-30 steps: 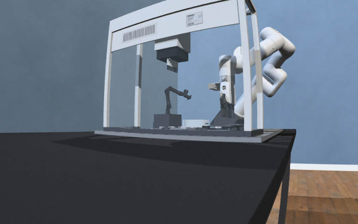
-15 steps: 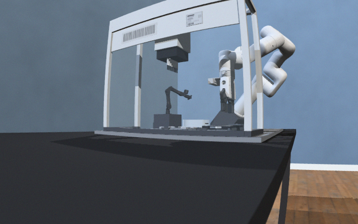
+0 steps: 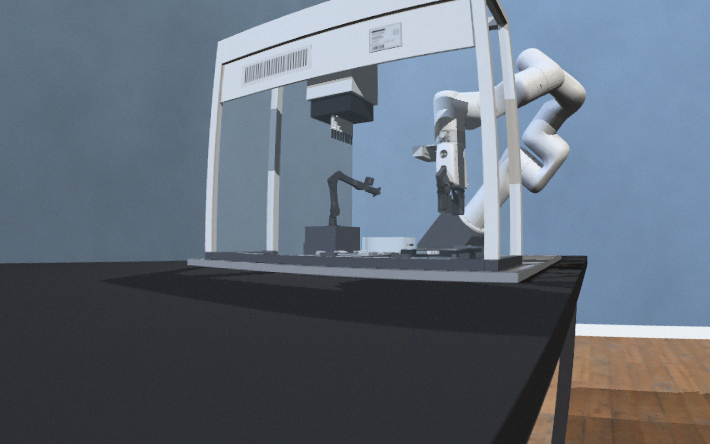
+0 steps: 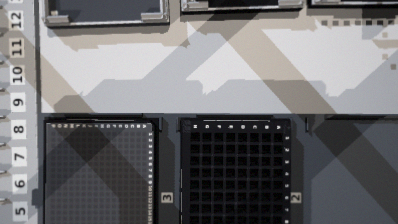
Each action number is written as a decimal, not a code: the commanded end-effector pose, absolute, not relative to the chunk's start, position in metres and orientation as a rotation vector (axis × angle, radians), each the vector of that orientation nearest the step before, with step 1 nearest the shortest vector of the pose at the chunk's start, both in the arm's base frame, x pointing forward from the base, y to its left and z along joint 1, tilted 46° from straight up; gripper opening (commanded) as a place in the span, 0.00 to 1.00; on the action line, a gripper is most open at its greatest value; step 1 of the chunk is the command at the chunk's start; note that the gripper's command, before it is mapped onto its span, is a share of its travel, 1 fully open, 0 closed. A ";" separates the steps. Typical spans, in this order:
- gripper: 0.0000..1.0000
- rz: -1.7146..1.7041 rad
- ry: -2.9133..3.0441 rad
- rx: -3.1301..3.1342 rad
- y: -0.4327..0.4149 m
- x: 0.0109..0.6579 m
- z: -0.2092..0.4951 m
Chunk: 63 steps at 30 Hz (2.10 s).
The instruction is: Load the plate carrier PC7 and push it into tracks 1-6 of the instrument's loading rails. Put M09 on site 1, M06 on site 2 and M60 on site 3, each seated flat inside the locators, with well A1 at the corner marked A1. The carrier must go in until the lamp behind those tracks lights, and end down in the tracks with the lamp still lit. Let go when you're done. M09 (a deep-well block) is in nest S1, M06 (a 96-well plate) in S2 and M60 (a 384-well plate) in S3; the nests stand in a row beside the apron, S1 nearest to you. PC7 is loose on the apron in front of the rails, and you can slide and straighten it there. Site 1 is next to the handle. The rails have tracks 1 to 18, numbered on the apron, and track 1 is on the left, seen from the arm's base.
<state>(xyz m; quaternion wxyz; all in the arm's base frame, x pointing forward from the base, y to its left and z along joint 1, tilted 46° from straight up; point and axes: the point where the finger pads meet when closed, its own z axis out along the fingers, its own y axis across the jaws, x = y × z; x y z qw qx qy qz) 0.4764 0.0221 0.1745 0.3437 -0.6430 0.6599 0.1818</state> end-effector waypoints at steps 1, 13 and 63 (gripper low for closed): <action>1.00 0.467 1.716 -1.668 0.017 0.476 0.178; 1.00 0.466 1.716 -1.668 0.005 0.472 0.191; 1.00 0.463 1.711 -1.674 -0.099 0.412 0.101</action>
